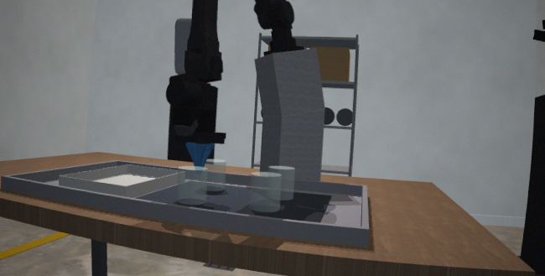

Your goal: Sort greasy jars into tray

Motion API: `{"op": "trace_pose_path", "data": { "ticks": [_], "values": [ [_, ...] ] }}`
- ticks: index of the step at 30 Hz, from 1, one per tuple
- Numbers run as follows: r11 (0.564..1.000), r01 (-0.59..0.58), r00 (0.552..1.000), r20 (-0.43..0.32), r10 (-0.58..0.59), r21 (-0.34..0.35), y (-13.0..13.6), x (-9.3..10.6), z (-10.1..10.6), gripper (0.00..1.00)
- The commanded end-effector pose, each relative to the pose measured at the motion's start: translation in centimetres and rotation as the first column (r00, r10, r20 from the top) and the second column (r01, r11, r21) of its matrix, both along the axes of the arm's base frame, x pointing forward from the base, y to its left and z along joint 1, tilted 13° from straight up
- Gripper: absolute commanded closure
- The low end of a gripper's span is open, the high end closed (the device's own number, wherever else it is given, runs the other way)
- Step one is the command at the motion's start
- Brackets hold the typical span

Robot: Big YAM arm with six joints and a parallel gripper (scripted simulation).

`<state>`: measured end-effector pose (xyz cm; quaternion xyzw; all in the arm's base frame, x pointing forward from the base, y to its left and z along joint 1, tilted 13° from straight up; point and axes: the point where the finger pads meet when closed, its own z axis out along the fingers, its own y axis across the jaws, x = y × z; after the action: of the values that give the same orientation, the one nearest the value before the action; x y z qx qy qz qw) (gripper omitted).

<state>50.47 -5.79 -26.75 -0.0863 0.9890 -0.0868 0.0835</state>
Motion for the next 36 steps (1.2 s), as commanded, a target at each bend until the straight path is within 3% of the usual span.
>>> {"op": "trace_pose_path", "data": {
  "ticks": [1, 12, 28, 36],
  "values": [
    [1.000, -0.007, 1.000, -0.016, 0.007, 0.003, 0.5, 0.0, -0.9, 1.00],
    [1.000, -0.007, 1.000, -0.016, 0.007, 0.003, 0.5, 0.1, -0.9, 1.00],
    [1.000, -0.007, 1.000, -0.016, 0.007, 0.003, -0.2, -3.4, -1.4, 1.00],
    [1.000, -0.007, 1.000, -0.016, 0.007, 0.003, -0.2, -3.4, -1.4, 1.00]
  ]
}}
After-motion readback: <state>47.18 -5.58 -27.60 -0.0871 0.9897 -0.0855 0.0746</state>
